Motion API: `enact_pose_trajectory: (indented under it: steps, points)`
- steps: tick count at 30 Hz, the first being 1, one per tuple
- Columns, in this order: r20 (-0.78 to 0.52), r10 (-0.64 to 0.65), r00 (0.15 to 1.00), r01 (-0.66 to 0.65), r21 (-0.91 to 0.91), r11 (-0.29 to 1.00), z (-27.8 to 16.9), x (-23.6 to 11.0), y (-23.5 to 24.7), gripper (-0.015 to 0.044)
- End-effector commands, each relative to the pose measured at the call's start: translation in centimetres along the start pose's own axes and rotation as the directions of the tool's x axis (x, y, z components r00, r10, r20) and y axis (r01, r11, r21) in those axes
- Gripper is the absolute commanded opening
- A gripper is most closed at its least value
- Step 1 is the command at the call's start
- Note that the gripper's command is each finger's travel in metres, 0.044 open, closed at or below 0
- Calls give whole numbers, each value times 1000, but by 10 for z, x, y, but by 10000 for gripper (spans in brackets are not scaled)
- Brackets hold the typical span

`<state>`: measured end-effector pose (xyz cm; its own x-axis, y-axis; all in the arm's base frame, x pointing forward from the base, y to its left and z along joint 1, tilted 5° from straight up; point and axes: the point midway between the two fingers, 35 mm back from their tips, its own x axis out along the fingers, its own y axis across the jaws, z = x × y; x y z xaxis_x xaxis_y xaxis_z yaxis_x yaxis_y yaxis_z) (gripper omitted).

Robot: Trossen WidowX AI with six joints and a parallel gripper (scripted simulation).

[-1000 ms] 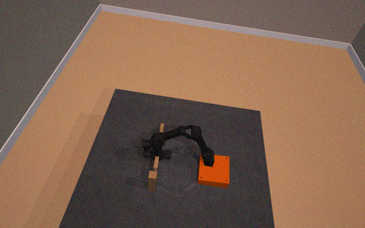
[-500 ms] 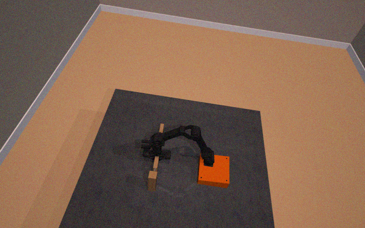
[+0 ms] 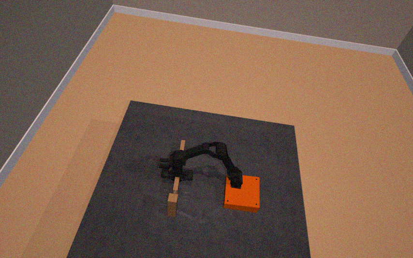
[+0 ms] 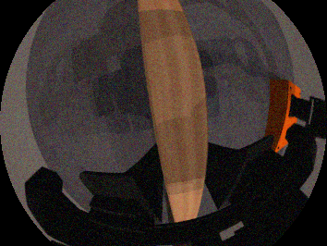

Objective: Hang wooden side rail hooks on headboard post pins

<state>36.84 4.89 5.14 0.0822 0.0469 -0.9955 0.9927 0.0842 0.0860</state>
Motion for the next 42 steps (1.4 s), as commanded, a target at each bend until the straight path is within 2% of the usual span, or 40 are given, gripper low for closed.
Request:
enact_pose_trajectory:
  steps: [1,42]
  points:
    - [0,21,1000,-21,-1,1000,-1,-5,6,0]
    - [0,20,1000,-20,-1,1000,-6,-4,3,0]
